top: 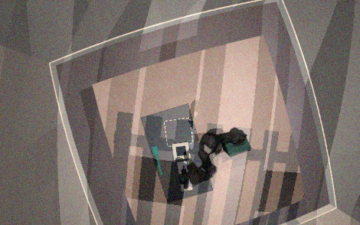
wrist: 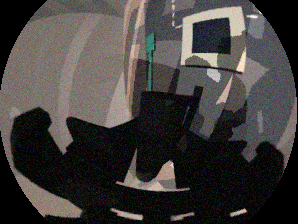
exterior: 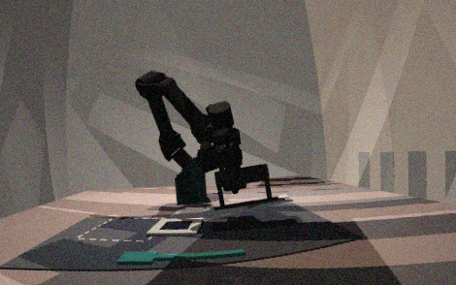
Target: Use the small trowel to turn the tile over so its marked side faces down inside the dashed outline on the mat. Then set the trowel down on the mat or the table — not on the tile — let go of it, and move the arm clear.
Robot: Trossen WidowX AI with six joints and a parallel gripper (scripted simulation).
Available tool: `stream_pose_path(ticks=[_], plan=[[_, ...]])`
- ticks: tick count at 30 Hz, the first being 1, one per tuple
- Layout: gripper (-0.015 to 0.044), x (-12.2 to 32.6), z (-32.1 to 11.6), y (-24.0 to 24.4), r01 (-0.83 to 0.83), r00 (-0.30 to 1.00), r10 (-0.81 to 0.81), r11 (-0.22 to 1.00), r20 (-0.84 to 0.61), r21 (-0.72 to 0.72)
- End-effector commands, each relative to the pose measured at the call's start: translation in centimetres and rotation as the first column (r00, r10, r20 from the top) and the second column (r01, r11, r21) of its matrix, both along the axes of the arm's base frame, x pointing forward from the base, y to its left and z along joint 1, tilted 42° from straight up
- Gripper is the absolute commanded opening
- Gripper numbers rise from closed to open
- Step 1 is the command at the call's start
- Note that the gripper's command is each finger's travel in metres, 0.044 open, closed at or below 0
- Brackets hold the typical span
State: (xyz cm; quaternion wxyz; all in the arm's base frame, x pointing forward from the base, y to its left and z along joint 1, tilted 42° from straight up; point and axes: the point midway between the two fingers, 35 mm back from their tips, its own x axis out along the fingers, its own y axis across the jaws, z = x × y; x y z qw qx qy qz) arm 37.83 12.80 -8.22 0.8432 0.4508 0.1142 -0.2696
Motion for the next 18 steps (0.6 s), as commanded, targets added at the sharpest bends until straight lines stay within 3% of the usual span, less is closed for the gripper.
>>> stream_pose_path(ticks=[1, 18], plan=[[0.0, 0.3, -0.2, -0.1, 0.004, 1.0, -0.004, 1.0, 0.011, 0.008], [0.0, 0.9, -2.3, -1.6, 0.004, 1.0, -0.004, 1.0, 0.012, 0.007]])
